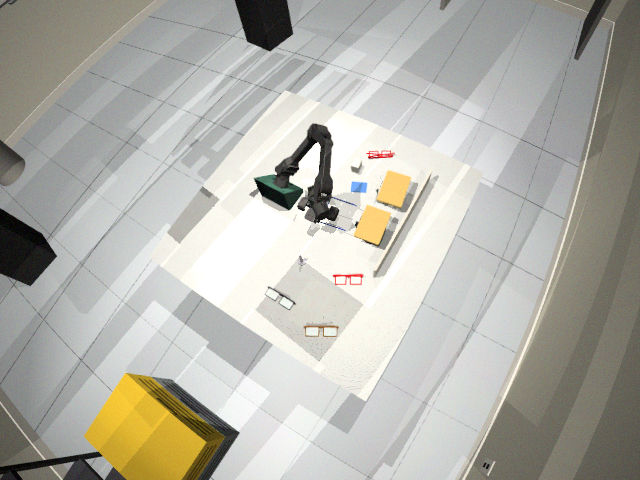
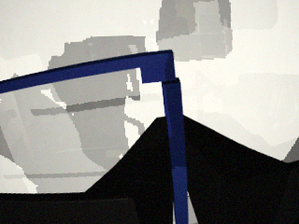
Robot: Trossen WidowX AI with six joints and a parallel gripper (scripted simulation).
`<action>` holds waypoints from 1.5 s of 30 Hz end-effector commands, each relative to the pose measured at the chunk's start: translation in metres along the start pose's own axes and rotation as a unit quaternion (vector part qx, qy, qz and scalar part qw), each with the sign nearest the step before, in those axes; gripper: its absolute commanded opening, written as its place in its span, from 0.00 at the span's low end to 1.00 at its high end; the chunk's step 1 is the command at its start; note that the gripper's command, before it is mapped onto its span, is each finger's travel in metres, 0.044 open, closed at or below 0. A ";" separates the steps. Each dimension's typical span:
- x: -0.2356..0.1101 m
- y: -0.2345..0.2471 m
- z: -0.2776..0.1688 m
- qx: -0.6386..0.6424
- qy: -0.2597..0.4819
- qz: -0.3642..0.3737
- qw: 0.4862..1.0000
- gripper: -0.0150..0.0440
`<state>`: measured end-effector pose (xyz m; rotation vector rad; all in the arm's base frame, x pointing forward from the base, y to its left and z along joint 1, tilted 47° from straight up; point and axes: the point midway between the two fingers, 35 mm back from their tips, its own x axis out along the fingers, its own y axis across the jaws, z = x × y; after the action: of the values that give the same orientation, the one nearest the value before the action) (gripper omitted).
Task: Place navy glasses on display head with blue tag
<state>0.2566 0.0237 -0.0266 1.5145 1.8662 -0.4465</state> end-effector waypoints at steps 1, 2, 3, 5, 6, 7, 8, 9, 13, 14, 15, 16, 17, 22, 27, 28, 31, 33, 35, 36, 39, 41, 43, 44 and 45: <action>0.003 -0.002 -0.002 0.005 0.004 0.000 1.000 0.25; 0.004 -0.002 -0.002 0.005 0.004 0.000 1.000 0.25; 0.004 -0.002 -0.002 0.005 0.004 0.000 1.000 0.25; 0.004 -0.002 -0.002 0.005 0.004 0.000 1.000 0.25; 0.004 -0.002 -0.002 0.005 0.004 0.000 1.000 0.25; 0.004 -0.001 -0.002 0.005 0.004 0.000 1.000 0.25; 0.004 -0.001 -0.002 0.005 0.004 0.000 1.000 0.25; 0.004 0.000 -0.002 0.005 0.004 0.000 1.000 0.25; 0.004 0.006 -0.002 0.005 0.004 0.000 1.000 0.25; 0.005 0.007 -0.002 0.005 0.004 0.001 1.000 0.25; 0.005 0.008 -0.002 0.005 0.003 0.002 1.000 0.25; 0.005 0.009 -0.002 0.005 0.003 0.003 1.000 0.25; 0.005 0.011 -0.002 0.005 0.002 0.004 1.000 0.25; 0.005 0.018 -0.003 0.005 0.000 0.006 1.000 0.25; 0.005 0.024 -0.003 0.005 0.000 0.006 1.000 0.25; 0.005 0.026 -0.003 0.005 0.000 0.006 1.000 0.25; 0.006 0.030 -0.003 0.005 0.000 0.006 1.000 0.25; 0.006 0.033 -0.003 0.004 0.000 0.006 1.000 0.25; 0.006 0.036 -0.003 0.004 0.000 0.006 1.000 0.25; 0.006 0.038 -0.003 0.004 0.000 0.007 1.000 0.25; 0.006 0.042 -0.003 0.004 0.000 0.007 1.000 0.25; 0.006 0.045 -0.003 0.004 0.000 0.007 1.000 0.25; 0.006 0.048 -0.003 0.004 0.000 0.007 1.000 0.25; 0.006 0.049 -0.003 0.004 0.000 0.007 1.000 0.25; 0.006 0.051 -0.003 0.004 0.000 0.007 1.000 0.25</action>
<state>0.2977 0.0418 -0.0228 1.5247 1.8584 -0.4511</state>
